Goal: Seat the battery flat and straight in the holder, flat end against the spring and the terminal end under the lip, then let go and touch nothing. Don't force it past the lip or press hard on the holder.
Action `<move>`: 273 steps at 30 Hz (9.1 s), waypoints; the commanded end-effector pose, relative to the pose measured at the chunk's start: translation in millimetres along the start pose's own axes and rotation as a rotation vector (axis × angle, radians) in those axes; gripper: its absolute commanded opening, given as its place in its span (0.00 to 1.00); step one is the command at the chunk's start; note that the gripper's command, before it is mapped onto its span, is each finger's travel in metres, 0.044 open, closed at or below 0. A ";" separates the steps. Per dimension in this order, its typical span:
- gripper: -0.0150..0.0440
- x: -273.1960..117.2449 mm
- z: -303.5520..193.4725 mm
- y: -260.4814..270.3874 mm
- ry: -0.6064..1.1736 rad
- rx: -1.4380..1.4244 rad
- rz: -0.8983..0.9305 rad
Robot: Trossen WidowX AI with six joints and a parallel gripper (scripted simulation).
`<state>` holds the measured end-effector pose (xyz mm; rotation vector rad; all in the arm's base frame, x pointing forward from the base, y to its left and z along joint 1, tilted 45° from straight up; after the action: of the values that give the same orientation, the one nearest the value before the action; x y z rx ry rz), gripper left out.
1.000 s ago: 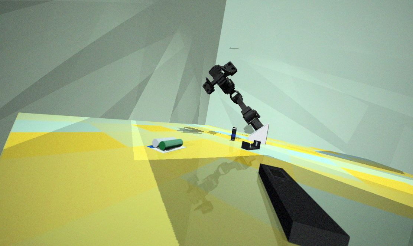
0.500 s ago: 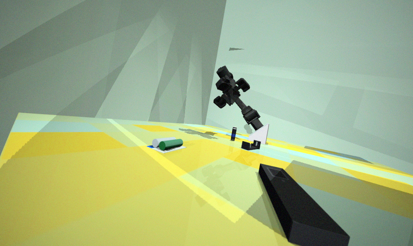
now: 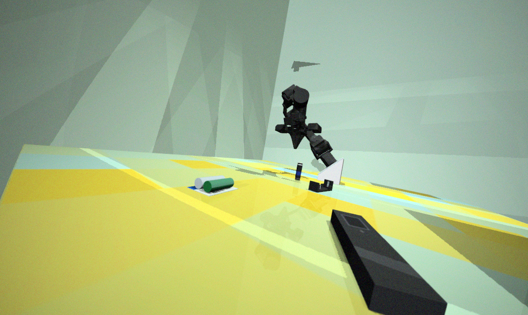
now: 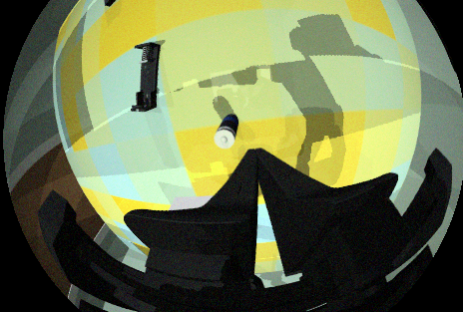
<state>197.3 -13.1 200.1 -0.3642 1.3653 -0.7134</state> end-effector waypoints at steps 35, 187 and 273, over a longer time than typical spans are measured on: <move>0.25 78.9 -5.8 3.6 0.045 -0.055 -0.084; 0.37 120.7 -19.4 71.8 0.103 -1.621 -0.032; 0.37 113.3 87.5 147.5 0.076 -2.835 0.655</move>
<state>321.9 10.6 43.9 -1.8109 1.3897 2.2262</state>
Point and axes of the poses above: the point midway between the two fingers, 35 mm back from their tips, its own x axis out along the fingers, its own y axis across the jaws, z = x × y, the point moved 6 cm from there along -x, back along the fingers, and after that the axes turned 5 degrees about x, right-handed, at the moved point
